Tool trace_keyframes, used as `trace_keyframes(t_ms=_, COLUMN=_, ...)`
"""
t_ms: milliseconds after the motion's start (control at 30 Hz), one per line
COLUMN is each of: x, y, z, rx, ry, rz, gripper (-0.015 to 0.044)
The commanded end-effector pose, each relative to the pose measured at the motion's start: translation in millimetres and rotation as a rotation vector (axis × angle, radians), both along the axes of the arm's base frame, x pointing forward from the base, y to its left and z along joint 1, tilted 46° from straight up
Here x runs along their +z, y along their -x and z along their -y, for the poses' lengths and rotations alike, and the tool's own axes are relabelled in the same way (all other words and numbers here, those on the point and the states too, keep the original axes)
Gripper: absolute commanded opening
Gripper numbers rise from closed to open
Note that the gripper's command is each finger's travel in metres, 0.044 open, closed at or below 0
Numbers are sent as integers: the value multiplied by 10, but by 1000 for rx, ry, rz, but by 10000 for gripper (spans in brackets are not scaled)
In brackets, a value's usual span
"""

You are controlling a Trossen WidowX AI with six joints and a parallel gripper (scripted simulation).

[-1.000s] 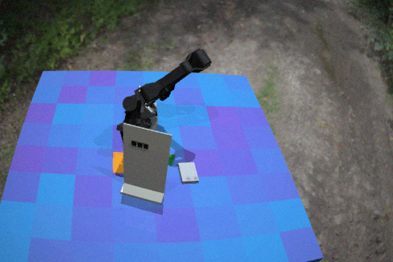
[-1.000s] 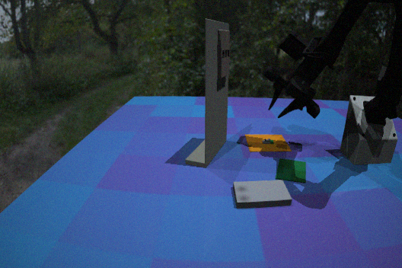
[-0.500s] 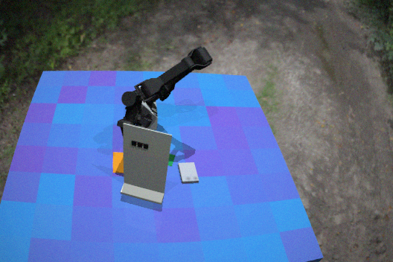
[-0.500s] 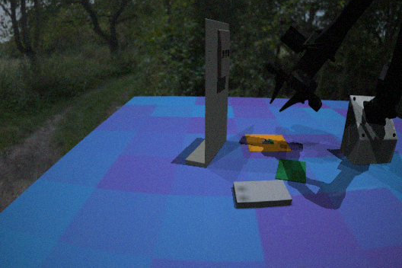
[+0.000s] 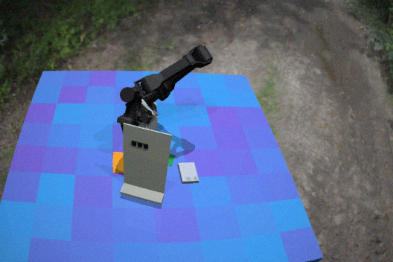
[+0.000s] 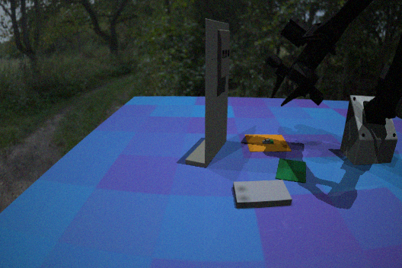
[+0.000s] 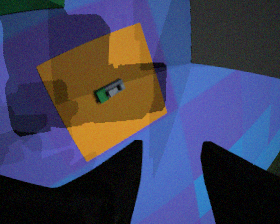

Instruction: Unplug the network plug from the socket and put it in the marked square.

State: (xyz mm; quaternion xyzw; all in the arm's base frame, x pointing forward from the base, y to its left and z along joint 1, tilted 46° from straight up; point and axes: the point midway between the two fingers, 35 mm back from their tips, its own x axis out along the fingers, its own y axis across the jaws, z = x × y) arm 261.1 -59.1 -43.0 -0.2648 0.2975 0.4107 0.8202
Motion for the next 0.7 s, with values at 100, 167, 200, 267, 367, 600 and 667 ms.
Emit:
trace_keyframes(t_ms=100, x=158, y=-70, z=203, rx=1, ry=14, rz=15, gripper=156)
trace_keyframes(t_ms=167, x=206, y=-80, z=257, rx=1, ry=15, rz=16, gripper=156)
trace_keyframes(t_ms=200, x=230, y=-84, z=284, rx=1, ry=15, rz=16, gripper=156)
trace_keyframes(t_ms=267, x=281, y=-91, z=337, rx=1, ry=16, rz=17, gripper=156)
trace_keyframes(t_ms=367, x=361, y=-97, z=415, rx=1, ry=17, rz=19, gripper=156)
trace_keyframes(t_ms=600, x=564, y=-93, z=591, rx=2, ry=18, rz=23, gripper=156)
trace_keyframes(t_ms=667, x=626, y=-87, z=639, rx=2, ry=18, rz=25, gripper=156)
